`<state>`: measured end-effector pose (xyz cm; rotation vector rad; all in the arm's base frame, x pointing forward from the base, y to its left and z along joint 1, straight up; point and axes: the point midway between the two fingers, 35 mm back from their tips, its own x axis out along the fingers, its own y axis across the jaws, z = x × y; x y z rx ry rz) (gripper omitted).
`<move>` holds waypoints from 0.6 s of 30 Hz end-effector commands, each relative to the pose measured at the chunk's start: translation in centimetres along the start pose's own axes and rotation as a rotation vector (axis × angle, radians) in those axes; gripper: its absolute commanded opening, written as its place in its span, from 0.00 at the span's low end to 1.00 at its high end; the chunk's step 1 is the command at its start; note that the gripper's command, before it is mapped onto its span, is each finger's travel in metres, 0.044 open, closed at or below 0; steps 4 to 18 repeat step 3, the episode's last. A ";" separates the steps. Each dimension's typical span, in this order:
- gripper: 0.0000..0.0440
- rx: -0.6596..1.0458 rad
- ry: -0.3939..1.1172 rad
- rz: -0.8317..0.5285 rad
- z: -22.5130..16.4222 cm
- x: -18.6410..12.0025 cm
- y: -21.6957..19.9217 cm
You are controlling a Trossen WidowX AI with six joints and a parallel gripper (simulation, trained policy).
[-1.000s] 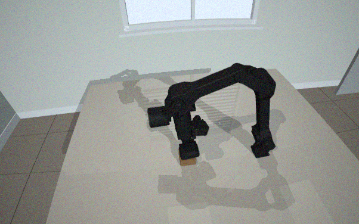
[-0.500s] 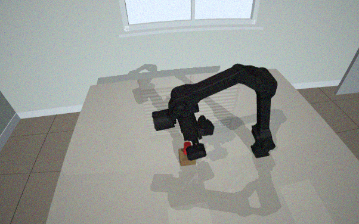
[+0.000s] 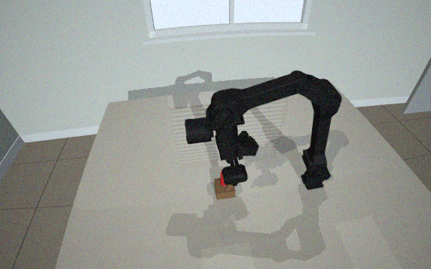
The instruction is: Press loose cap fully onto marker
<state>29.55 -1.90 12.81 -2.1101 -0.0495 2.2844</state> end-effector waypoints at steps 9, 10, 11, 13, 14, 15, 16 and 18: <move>1.00 0.003 0.043 0.008 0.0 -1.6 0.2; 1.00 0.003 0.043 0.008 0.0 -1.6 0.2; 1.00 0.003 0.043 0.008 0.0 -1.6 0.2; 1.00 0.003 0.043 0.008 0.0 -1.6 0.2; 1.00 0.003 0.043 0.008 0.0 -1.6 0.2; 1.00 0.003 0.043 0.008 0.0 -1.6 0.2; 1.00 0.003 0.043 0.008 0.0 -1.6 0.2; 1.00 0.003 0.043 0.008 0.0 -1.6 0.2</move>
